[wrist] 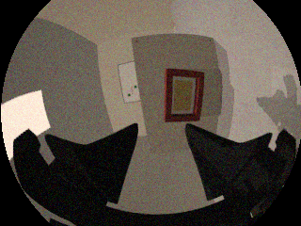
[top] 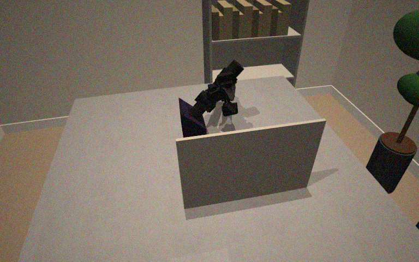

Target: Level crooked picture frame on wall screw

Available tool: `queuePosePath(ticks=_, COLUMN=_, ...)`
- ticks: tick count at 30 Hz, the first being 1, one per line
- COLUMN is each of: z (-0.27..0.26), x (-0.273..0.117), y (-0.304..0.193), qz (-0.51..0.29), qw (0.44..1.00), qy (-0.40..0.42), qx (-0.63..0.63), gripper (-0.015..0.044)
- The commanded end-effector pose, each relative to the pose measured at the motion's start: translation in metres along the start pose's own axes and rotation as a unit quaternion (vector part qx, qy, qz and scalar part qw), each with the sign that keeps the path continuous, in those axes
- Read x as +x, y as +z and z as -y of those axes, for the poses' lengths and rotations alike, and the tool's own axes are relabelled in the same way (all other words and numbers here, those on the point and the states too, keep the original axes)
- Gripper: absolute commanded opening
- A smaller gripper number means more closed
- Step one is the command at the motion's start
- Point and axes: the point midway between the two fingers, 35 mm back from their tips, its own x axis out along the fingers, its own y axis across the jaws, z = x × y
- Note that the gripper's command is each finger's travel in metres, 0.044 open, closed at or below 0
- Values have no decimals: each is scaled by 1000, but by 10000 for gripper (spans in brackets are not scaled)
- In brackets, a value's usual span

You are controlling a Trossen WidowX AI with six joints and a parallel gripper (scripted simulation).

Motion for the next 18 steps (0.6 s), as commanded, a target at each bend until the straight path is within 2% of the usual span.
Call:
queuePosePath(ticks=1, z=0, x=0, y=0, qz=-1, qw=1000, qy=3, qx=1, gripper=260)
queuePosePath(ticks=5, z=-1, x=4, y=1, qz=-1, qw=1000, qy=1, qx=-1, gripper=260)
queuePosePath(ticks=18, z=33, x=73, y=7, qz=-17, qw=1000, qy=15, qx=-1, gripper=260)
